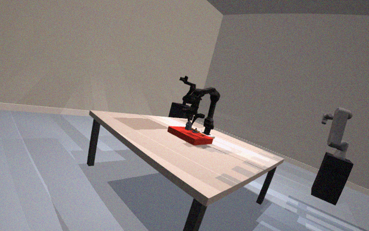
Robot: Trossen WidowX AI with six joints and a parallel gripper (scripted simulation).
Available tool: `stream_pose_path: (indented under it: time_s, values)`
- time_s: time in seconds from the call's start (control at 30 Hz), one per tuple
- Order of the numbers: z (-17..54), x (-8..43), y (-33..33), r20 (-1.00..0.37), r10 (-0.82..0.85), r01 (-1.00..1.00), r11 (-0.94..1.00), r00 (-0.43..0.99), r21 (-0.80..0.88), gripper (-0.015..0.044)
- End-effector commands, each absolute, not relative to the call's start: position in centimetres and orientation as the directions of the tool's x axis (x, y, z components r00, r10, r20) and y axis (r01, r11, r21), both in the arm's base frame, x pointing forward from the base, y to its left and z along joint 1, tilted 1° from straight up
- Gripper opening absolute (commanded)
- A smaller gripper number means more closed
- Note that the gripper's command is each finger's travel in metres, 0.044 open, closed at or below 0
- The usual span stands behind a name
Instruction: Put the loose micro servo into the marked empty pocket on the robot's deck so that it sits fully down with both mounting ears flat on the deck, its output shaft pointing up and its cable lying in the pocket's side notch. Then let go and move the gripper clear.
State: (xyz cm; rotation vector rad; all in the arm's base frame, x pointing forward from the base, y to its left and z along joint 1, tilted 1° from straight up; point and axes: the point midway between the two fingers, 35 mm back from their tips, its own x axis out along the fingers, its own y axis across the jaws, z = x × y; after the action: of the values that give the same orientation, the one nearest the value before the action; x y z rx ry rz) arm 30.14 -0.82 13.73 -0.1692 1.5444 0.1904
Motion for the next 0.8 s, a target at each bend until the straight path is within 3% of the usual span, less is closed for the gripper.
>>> stream_pose_path:
  time_s: [0.0, 0.3, 0.77]
  values:
    - [13.9, 30.2, -0.4, -1.0, 0.019, -0.367, 0.93, 0.024, 0.009, 0.0]
    - [13.9, 30.2, 0.3, -1.0, 0.015, -0.545, 0.838, 0.025, -0.001, 0.0]
    - [13.9, 30.2, 1.7, -1.0, 0.018, -0.874, 0.485, 0.025, -0.013, 0.0]
